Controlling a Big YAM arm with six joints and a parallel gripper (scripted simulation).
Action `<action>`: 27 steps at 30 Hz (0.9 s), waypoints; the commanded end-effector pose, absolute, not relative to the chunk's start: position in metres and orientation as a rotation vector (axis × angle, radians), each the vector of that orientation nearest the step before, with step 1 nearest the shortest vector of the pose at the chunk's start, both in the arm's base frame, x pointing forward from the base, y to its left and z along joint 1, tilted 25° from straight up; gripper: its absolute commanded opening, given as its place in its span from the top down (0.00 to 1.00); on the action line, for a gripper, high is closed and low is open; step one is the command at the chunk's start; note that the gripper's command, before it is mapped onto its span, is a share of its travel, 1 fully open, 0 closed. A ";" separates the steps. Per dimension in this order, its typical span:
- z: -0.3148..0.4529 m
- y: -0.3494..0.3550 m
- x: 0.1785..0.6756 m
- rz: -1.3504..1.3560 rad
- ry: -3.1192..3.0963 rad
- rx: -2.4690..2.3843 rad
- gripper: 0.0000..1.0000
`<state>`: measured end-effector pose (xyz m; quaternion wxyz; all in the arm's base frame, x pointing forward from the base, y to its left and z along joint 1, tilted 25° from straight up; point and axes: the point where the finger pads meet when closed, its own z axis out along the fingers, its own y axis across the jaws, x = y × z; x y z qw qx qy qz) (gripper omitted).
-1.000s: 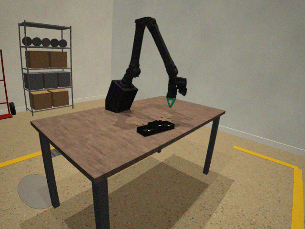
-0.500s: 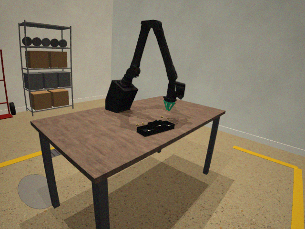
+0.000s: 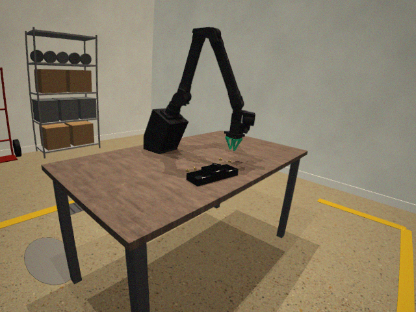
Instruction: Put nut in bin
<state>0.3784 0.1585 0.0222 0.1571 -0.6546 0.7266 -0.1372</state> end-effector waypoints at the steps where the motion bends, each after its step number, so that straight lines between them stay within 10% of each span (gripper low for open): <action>1: 0.029 0.159 0.381 -0.425 1.908 -2.015 0.70; 27: 0.023 0.162 0.382 -0.435 1.767 -2.161 0.70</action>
